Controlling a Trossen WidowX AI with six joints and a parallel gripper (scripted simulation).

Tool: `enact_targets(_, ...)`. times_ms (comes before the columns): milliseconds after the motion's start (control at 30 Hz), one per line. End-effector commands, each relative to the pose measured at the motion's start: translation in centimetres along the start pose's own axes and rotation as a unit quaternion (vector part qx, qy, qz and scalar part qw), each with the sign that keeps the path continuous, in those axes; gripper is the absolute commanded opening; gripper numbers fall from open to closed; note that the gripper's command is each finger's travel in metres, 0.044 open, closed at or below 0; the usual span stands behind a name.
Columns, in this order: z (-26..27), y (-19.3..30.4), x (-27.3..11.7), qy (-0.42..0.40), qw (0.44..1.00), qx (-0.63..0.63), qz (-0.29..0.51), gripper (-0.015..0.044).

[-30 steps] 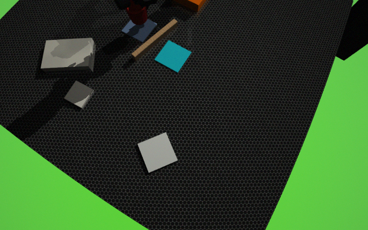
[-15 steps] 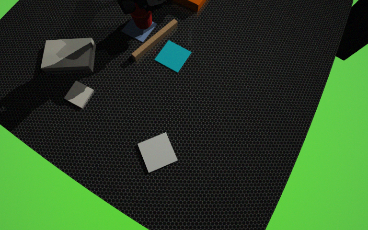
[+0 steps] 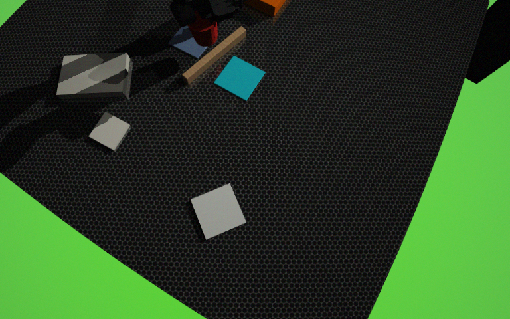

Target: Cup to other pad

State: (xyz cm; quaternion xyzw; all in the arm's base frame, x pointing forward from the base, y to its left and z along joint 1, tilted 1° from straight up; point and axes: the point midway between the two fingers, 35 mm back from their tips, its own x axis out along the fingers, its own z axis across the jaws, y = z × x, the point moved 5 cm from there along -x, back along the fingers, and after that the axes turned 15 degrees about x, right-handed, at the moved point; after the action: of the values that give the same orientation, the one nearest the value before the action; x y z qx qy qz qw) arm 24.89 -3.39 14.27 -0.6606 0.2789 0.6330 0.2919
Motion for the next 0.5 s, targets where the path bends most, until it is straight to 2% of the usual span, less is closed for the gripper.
enact_targets(0, 0.3, -0.5, 0.0, 0.0, 1.0, 0.001, 0.002, 0.0)
enact_targets(467, 1.6, -2.7, -0.1, 0.0, 1.0, 0.001, 0.001, 0.0)
